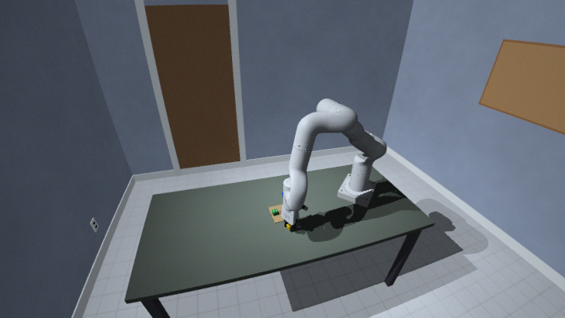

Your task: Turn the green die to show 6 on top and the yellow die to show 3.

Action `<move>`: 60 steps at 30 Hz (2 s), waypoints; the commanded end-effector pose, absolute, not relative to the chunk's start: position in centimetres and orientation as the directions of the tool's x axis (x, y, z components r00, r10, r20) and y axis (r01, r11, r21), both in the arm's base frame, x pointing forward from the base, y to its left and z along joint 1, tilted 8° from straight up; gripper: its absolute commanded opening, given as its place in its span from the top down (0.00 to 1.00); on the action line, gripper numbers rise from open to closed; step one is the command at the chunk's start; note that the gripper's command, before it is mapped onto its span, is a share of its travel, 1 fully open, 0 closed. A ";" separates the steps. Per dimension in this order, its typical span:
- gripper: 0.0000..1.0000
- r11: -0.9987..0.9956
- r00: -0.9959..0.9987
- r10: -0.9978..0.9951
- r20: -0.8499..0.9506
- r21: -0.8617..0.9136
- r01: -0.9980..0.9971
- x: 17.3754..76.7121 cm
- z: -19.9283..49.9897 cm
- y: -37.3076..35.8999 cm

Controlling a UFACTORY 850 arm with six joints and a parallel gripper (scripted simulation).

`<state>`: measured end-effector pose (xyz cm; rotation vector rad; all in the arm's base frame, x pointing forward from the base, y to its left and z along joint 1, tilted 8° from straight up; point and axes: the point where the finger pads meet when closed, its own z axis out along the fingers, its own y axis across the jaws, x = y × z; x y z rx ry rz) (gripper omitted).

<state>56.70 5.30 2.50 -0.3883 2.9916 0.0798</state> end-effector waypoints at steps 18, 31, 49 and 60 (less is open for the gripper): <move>0.53 0.966 -0.959 -0.251 -0.131 0.036 -0.257 56.8 2.6 5.3; 0.73 0.966 -0.959 -0.251 -0.131 0.036 -0.257 56.8 2.6 5.3; 0.73 0.966 -0.959 -0.251 -0.131 0.036 -0.257 56.8 2.6 5.3; 0.73 0.966 -0.959 -0.251 -0.131 0.036 -0.257 56.8 2.6 5.3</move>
